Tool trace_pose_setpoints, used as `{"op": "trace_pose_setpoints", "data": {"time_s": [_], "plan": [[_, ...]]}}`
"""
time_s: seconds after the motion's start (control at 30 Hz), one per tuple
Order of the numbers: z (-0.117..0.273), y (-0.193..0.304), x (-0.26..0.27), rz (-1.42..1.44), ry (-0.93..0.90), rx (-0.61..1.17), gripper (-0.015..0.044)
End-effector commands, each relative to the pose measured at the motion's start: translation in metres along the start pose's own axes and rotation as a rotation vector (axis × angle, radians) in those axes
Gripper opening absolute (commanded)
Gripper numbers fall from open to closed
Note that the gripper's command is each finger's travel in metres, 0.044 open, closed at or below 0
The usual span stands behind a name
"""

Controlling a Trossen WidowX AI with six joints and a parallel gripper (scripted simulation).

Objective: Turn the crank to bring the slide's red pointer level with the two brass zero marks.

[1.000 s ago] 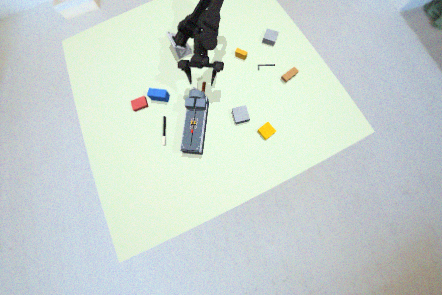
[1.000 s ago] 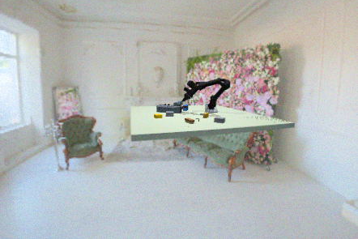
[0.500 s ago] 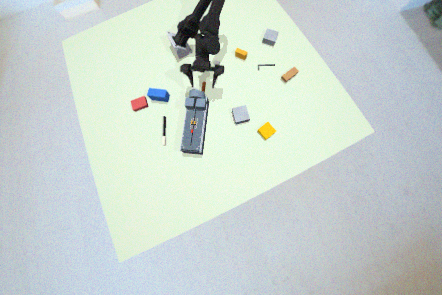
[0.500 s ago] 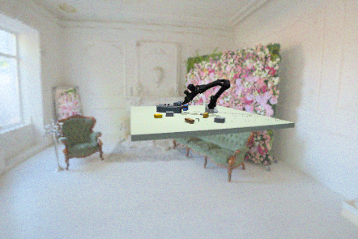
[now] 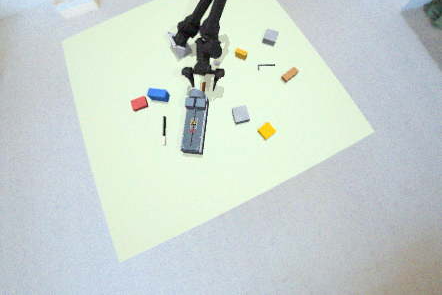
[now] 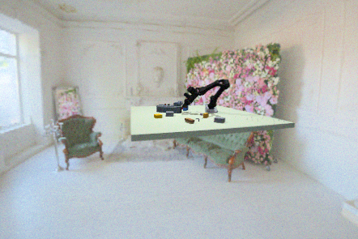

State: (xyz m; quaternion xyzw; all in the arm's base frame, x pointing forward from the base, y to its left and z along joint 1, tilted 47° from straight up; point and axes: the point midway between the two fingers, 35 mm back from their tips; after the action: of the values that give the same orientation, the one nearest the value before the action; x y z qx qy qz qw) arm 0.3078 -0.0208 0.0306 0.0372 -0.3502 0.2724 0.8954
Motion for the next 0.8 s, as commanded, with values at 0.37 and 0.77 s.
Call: {"op": "trace_pose_setpoints", "data": {"time_s": [0.37,0.77], "plan": [[-0.017,0.019,-0.005,-0.010,0.004,0.001,0.0440],[-0.018,0.021,-0.006,-0.010,0.003,0.001,0.0204]]}}
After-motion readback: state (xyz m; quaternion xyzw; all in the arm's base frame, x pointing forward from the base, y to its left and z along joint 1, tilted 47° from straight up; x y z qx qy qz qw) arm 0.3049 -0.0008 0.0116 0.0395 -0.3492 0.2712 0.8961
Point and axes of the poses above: the point midway between the two fingers, 35 mm back from their tips, its own z axis back along the fingers, its own x axis across the jaws, y = z × x, and after that the axes turned 9 degrees about -z, right-handed
